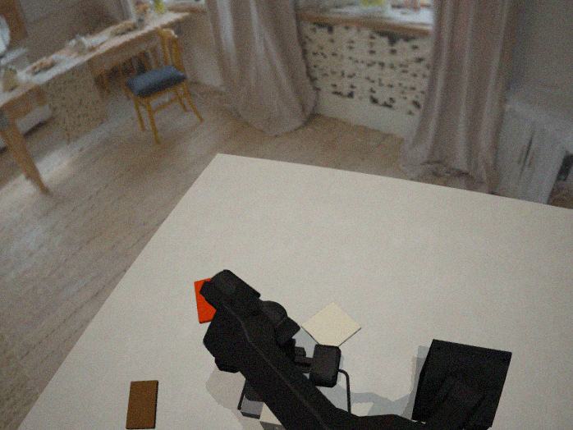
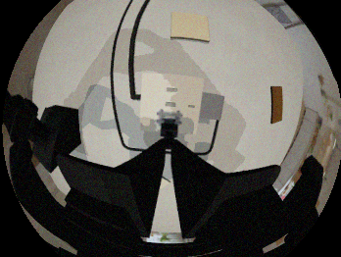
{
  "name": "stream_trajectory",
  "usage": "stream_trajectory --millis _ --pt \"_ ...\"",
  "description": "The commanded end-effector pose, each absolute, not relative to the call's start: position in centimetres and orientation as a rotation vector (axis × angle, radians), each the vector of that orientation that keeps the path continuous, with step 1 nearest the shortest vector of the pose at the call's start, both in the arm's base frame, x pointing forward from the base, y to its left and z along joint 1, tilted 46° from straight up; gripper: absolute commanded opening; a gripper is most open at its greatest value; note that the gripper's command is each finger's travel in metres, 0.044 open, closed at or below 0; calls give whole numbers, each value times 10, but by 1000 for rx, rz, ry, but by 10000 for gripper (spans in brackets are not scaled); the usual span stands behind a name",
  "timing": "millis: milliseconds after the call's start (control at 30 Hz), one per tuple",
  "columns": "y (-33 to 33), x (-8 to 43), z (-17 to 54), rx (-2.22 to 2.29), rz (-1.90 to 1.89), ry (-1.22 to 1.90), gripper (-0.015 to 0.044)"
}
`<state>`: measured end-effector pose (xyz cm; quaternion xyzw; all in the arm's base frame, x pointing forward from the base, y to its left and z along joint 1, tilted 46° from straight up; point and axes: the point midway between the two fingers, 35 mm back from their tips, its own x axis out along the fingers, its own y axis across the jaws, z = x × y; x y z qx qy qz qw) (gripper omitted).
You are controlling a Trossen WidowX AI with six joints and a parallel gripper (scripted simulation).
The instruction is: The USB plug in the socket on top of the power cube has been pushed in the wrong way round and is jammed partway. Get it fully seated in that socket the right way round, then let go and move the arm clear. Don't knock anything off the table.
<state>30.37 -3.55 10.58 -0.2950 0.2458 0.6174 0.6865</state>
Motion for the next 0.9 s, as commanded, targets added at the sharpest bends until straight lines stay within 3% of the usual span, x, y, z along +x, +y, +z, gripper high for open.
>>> stream_trajectory --millis 0,867 --pt "-39 304 108 -670 1380 551 0" --pt "-36 304 107 -204 1150 893 0"
